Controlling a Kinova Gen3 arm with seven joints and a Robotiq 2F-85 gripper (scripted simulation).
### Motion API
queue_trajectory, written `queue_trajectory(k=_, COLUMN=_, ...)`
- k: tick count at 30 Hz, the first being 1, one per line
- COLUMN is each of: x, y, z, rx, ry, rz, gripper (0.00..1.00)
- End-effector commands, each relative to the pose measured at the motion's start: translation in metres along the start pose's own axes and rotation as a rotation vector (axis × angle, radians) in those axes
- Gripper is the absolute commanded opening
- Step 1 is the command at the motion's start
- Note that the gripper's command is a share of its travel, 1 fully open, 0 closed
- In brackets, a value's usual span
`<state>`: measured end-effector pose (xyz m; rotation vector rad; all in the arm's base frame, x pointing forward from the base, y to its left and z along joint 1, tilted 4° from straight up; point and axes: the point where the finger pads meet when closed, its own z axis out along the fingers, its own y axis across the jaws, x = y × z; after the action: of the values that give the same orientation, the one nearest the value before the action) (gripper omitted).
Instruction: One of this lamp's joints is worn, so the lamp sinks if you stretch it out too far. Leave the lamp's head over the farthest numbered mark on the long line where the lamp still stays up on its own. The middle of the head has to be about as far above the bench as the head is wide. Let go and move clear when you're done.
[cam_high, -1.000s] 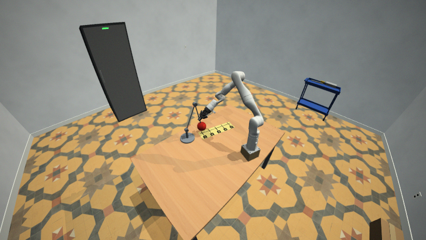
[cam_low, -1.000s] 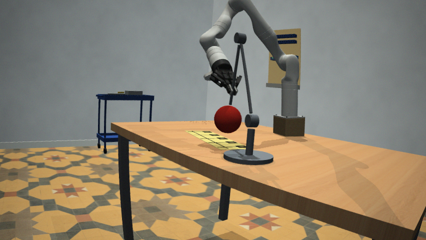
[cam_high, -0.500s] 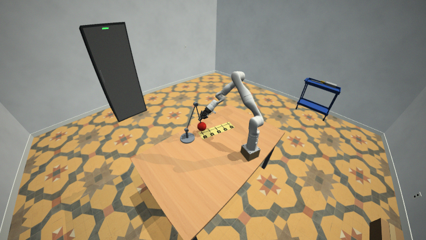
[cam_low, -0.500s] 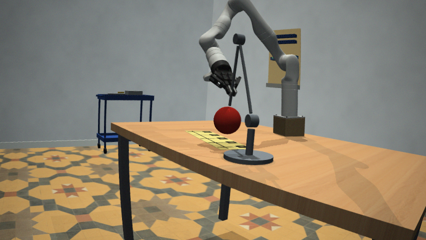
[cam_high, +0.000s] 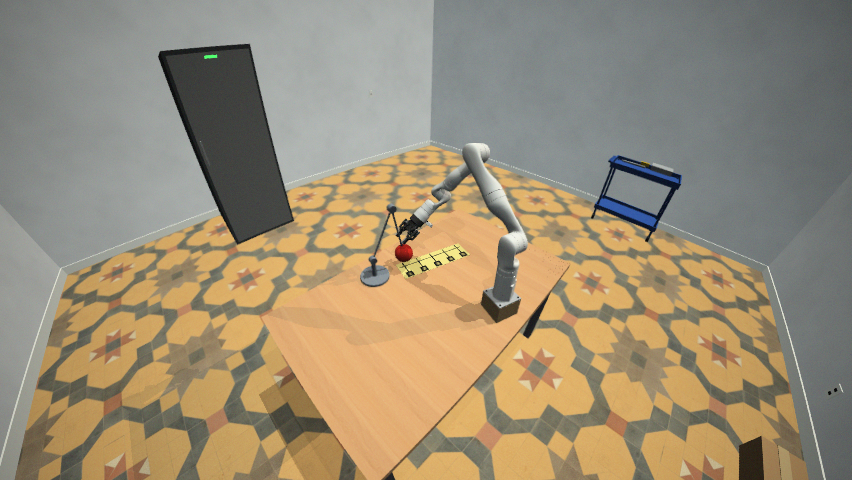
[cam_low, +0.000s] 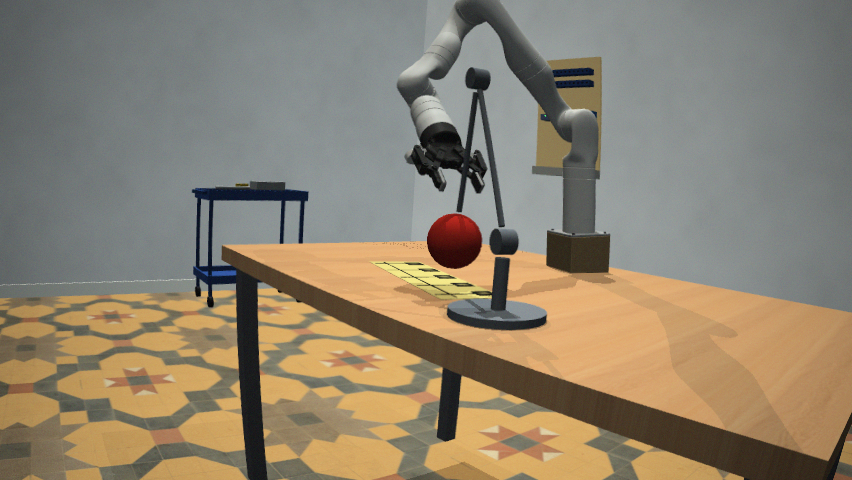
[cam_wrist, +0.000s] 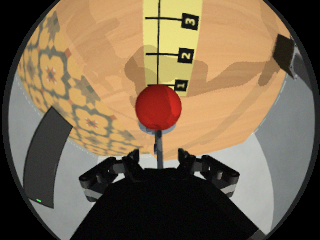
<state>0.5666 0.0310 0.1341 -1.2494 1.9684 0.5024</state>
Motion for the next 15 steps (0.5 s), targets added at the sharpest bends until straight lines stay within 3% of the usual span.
queue_trajectory(k=1, x=-0.0043, y=0.0007, z=-0.0001, rx=-0.002, ry=-0.005, rz=-0.007, gripper=1.00)
queue_trajectory(k=15, x=-0.0029, y=0.0001, z=-0.0004, rx=0.000, ry=-0.003, rz=-0.004, gripper=1.00)
